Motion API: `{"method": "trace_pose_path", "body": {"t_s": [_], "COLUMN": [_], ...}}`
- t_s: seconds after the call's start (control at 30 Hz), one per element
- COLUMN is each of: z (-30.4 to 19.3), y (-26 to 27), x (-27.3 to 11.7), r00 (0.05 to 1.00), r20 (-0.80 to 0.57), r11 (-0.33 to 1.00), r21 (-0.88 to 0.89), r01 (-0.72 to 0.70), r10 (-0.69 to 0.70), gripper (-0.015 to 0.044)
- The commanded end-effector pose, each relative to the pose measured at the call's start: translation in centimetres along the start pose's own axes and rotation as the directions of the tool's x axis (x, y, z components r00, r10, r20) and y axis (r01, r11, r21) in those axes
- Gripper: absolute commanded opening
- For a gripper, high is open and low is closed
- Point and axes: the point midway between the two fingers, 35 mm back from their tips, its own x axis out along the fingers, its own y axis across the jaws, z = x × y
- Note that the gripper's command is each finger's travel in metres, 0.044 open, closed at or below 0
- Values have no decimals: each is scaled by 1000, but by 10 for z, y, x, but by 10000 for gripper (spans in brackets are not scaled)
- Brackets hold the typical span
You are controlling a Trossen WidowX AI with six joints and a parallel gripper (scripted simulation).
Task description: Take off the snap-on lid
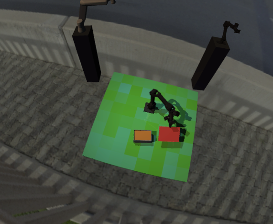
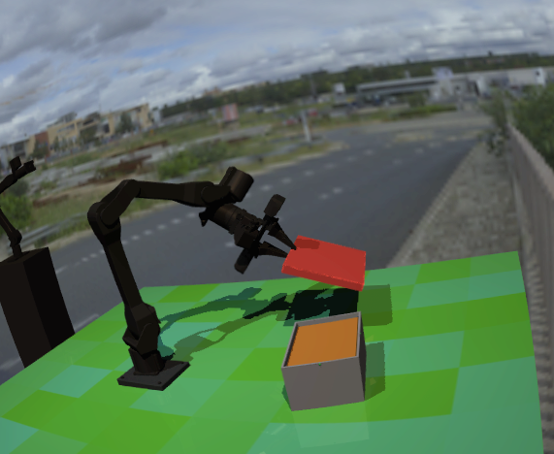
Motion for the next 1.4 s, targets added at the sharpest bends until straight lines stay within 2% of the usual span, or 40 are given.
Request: {"method": "trace_pose_path", "body": {"t_s": [0.0,1.37], "z": [0,0], "y": [-2,-27], "x": [2,23], "r00": [1000,1000], "r20": [-1,0], "r11": [1000,1000], "r21": [1,1], "r01": [-4,-4], "r10": [4,4], "gripper": [0,0]}}
